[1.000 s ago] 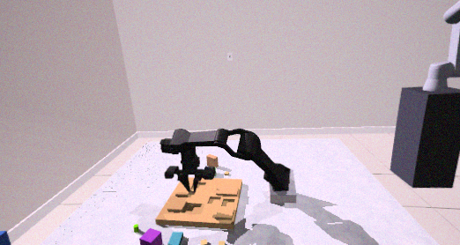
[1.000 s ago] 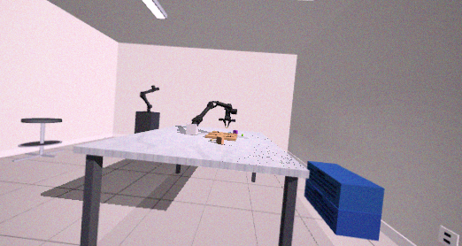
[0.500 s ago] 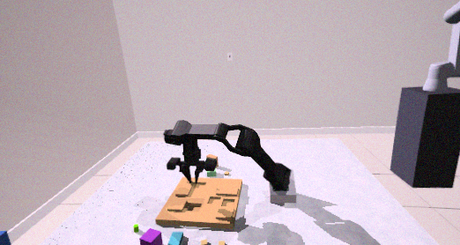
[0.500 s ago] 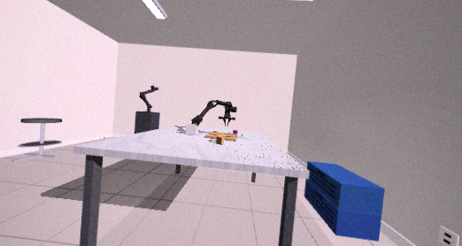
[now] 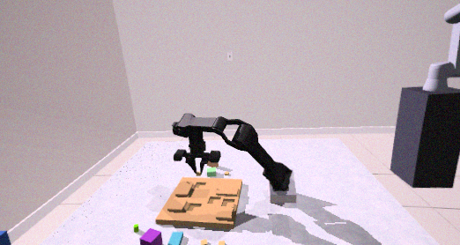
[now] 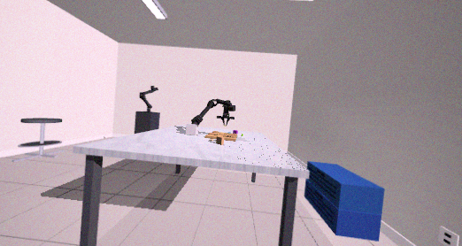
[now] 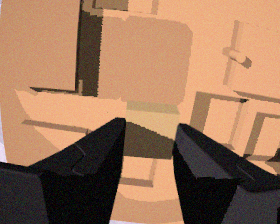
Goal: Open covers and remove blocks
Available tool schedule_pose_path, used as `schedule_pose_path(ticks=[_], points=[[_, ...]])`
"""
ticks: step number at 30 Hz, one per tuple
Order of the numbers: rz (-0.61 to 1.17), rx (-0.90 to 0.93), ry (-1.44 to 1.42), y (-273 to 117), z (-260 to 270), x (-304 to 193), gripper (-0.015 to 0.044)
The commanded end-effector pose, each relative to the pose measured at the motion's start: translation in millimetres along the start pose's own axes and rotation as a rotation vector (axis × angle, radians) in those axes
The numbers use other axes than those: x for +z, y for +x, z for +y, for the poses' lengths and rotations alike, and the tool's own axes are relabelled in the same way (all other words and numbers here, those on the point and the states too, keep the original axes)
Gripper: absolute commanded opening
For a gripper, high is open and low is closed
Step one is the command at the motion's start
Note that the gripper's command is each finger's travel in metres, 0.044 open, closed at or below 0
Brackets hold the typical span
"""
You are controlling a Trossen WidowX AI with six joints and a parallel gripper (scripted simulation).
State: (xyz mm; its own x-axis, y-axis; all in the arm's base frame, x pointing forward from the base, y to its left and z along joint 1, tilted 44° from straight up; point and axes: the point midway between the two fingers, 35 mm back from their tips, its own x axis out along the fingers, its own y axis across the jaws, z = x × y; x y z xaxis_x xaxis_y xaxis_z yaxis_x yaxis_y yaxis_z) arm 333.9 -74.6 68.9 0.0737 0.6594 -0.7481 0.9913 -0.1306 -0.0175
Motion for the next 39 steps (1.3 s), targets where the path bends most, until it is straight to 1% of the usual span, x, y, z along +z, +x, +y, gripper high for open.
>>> schedule_pose_path(ticks=[1, 20, 39], points=[[-0.007, -0.012, 0.005, 2.6, -5.8, 19.8, 0.0080], [-0.023, -0.015, 0.010, -0.5, -33.1, 89.9, 0.0080], [-0.016, -0.024, 0.010, 1.9, -75.5, 152.2, 0.0080]])
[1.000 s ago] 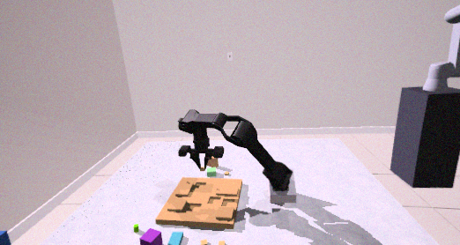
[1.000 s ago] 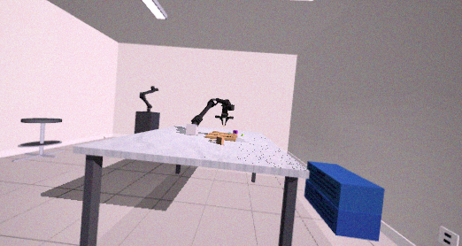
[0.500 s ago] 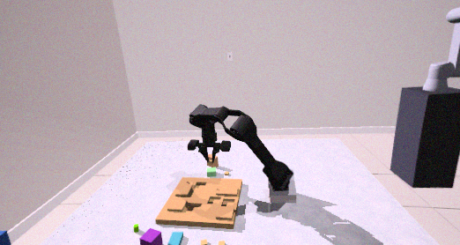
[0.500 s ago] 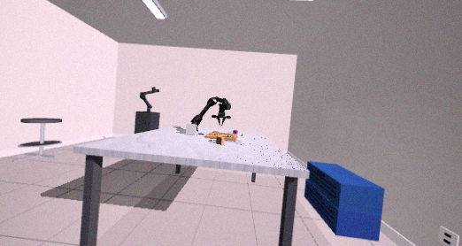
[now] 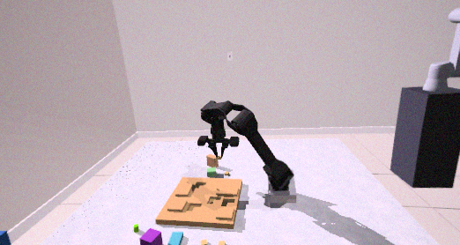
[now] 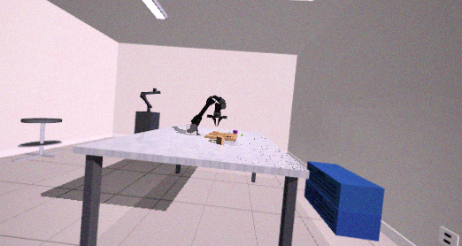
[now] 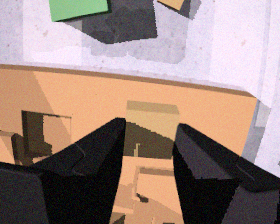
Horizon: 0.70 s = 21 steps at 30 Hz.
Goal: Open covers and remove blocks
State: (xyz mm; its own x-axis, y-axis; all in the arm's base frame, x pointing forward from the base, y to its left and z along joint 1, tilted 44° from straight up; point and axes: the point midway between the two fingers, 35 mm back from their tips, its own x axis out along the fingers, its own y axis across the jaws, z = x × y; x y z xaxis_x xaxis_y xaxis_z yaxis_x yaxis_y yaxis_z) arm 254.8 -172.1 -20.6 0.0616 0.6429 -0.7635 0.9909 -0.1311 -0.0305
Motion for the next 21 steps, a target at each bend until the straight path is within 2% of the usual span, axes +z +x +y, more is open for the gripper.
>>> schedule_pose_path(ticks=[1, 21], points=[[0.009, -0.015, 0.001, 5.8, -13.8, 15.0, 0.0080], [0.049, -0.021, -0.012, 19.4, -72.7, 67.6, 0.0080]])
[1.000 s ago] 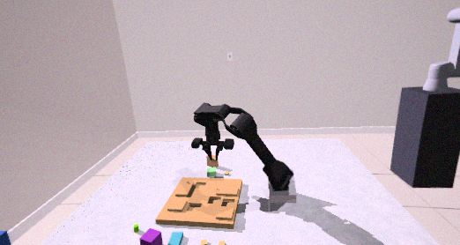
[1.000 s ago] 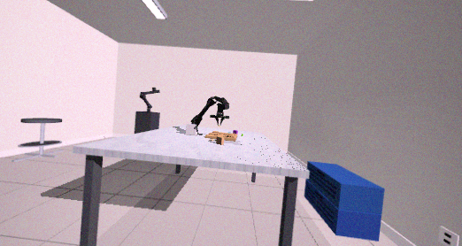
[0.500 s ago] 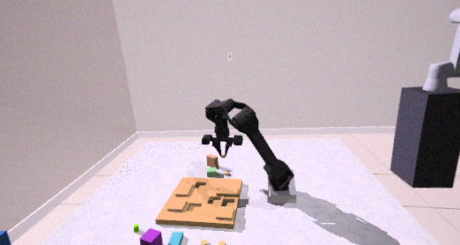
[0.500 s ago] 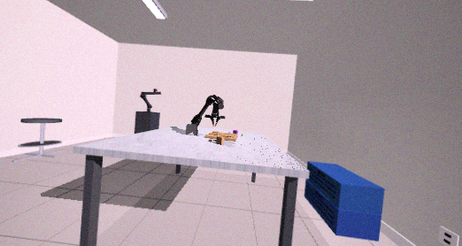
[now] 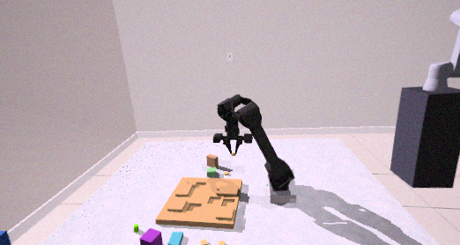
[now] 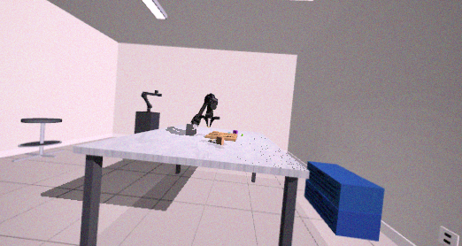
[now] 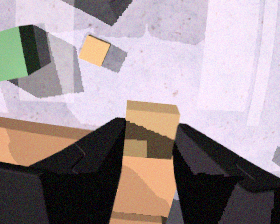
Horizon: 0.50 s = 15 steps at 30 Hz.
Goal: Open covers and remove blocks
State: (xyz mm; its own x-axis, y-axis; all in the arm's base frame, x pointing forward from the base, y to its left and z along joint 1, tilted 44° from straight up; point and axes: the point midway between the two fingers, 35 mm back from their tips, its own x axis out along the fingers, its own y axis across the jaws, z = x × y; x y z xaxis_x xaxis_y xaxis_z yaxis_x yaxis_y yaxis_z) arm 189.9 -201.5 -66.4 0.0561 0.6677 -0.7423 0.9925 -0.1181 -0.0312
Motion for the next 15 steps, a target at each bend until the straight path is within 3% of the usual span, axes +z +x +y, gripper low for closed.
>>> schedule_pose_path(ticks=[1, 15], points=[[0.019, -0.012, -0.003, 8.0, -16.2, 9.9, 0.0080], [0.021, -0.012, -0.004, 22.5, -16.6, 12.6, 0.0080]])
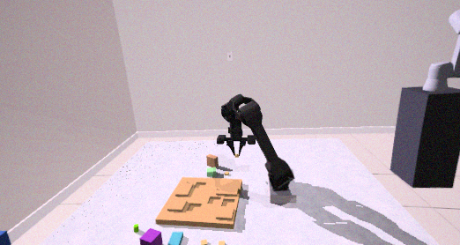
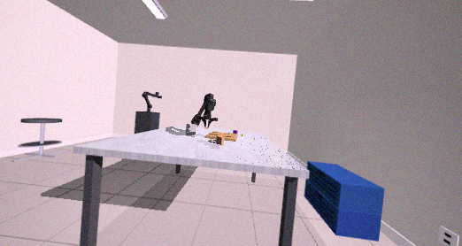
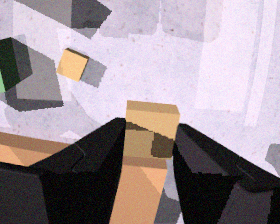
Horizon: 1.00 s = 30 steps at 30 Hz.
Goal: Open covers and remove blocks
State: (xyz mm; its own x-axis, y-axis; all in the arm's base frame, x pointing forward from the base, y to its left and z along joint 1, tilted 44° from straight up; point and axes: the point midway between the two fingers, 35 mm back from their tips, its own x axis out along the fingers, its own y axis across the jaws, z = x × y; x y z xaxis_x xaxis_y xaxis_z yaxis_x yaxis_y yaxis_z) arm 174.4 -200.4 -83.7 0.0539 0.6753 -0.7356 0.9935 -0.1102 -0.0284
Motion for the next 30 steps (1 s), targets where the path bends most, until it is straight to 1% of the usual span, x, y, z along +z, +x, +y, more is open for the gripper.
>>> schedule_pose_path(ticks=[1, 30], points=[[0.011, -0.009, 0.004, 11.5, -1.4, 0.3, 0.0080], [0.011, -0.008, 0.004, 59.5, 0.3, 1.1, 0.0080]])
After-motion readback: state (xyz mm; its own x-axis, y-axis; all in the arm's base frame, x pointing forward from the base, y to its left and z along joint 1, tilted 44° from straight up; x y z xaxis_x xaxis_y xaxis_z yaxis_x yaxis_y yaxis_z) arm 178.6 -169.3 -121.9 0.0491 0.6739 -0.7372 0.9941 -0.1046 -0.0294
